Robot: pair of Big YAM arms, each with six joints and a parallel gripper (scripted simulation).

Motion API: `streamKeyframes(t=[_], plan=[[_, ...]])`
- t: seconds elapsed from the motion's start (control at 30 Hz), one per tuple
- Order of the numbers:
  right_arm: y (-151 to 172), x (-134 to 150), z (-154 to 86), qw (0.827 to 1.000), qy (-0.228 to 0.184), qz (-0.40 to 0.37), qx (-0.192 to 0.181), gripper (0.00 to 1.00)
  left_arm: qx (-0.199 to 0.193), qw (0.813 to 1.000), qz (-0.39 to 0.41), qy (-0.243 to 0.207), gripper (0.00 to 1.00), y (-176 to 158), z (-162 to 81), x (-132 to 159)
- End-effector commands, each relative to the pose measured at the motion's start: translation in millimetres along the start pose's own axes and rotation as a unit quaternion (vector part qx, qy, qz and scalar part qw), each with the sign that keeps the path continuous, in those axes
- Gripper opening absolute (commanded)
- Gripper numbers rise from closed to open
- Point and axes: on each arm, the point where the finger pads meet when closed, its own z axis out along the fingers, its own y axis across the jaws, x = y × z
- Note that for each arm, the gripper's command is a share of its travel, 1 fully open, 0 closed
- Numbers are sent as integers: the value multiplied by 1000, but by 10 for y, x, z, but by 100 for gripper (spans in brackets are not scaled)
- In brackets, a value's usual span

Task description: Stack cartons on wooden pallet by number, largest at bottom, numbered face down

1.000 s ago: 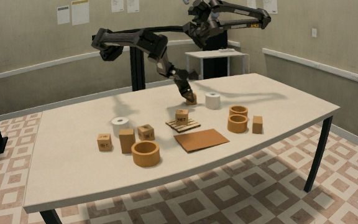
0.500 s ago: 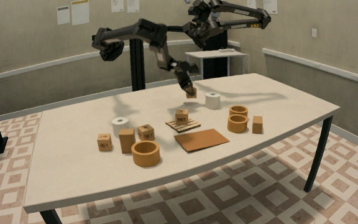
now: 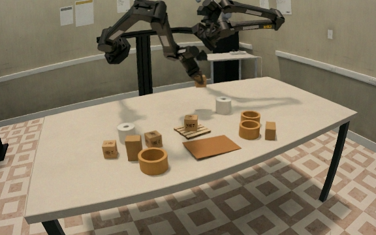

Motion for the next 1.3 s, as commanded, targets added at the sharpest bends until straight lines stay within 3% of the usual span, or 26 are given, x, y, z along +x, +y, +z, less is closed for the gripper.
streamKeyframes(t=[0.0, 0.27, 0.33, 0.83, 0.9, 1.1, 1.27], plan=[[-377, 249, -56, 1000, 10, -14, 6, 50, -10, 999, -6, -31, 100, 53, 62, -297], [-1283, 853, -364, 1000, 14, -28, -4, 50, -53, 996, -12, -67, 100, -20, 477, -551], [-1283, 853, -364, 1000, 14, -28, -4, 50, -53, 996, -12, -67, 100, -20, 477, -551], [-2258, 1458, -707, 1000, 7, -17, 2, 50, -164, 969, -121, -142, 100, 319, 756, -818], [-2258, 1458, -707, 1000, 7, -17, 2, 50, -164, 969, -121, -142, 100, 319, 756, -818], [-2529, 1525, -752, 1000, 2, -1, 6, 50, -219, 943, -183, -171, 100, 570, 719, -785], [-2439, 1149, -623, 1000, -9, -9, -3, 50, -251, 917, -239, -196, 100, 780, 631, -804]])
